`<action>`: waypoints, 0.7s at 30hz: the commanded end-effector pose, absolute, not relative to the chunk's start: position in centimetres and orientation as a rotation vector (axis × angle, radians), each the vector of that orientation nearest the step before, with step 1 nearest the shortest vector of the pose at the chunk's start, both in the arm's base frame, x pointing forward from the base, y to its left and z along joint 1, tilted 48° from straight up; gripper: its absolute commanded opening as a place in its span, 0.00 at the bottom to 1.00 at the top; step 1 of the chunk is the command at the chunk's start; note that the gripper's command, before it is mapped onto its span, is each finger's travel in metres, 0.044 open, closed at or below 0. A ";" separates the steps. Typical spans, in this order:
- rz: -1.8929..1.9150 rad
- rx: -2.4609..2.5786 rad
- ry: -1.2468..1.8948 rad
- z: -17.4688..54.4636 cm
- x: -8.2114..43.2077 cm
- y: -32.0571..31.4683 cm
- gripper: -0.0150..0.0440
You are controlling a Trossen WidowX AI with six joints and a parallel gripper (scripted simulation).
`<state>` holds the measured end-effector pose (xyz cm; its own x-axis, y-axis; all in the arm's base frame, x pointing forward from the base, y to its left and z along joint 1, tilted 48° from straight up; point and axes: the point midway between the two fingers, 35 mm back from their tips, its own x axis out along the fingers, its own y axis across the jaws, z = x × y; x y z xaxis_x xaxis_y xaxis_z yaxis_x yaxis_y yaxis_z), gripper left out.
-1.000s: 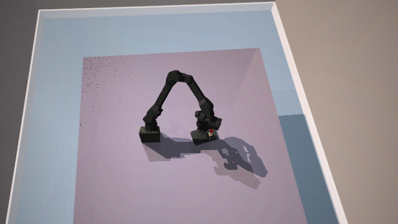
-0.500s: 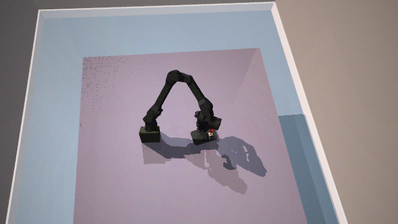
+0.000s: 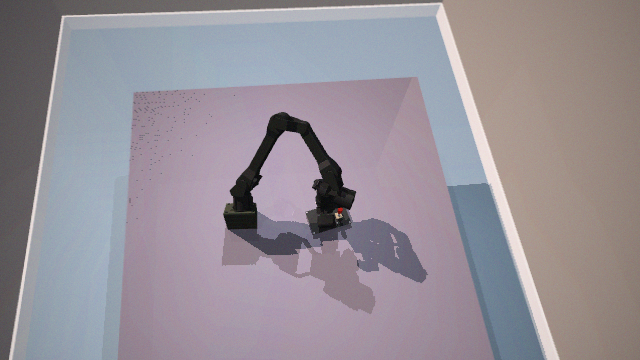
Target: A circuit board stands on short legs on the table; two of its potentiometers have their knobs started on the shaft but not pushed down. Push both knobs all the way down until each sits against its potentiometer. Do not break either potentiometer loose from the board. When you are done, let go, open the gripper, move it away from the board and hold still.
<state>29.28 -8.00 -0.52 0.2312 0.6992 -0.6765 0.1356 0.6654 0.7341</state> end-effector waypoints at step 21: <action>0.481 0.780 1.319 -2.0 30.0 -6.2 0.25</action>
<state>29.44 -7.47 -1.01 0.2319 0.6988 -0.6767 0.1359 0.6656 0.7338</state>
